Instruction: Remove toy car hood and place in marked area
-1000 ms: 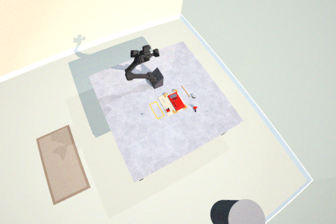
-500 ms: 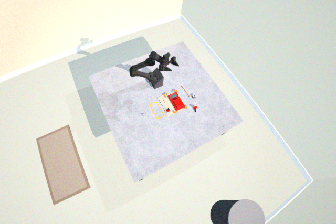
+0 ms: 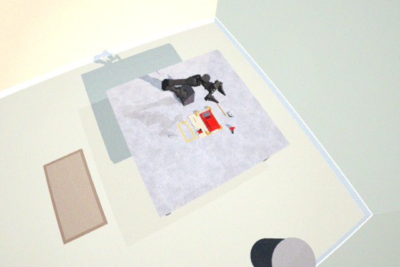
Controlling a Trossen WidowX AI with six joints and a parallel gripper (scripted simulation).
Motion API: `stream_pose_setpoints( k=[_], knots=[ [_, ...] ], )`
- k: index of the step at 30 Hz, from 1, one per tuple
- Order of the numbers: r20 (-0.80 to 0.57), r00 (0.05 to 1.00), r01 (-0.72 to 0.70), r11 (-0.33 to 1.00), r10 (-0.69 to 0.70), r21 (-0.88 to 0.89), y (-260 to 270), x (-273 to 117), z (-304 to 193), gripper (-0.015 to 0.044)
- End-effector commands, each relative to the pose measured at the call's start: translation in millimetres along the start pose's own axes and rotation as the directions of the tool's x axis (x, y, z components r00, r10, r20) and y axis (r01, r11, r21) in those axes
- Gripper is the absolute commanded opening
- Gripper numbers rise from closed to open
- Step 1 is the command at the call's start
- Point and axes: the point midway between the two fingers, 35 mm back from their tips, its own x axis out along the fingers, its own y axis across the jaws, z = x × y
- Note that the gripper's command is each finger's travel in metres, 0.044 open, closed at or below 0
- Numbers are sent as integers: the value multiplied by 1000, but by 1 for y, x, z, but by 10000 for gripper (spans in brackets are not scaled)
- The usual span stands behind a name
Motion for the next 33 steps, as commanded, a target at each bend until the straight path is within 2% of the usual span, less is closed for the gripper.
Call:
stream_pose_setpoints(
  k=[1,9,14,21,30,33],
  knots=[
    [-113,993,-18,999,23,41,6,27,-28,440],
    [-334,941,-18,992,60,126,14,68,-89,440],
    [-515,854,32,979,79,202,23,93,-141,440],
    [-740,666,161,950,95,267,32,113,-218,440],
    [-933,347,376,897,97,233,35,109,-311,440],
    [-942,322,392,892,96,225,34,107,-317,440]
  ],
)
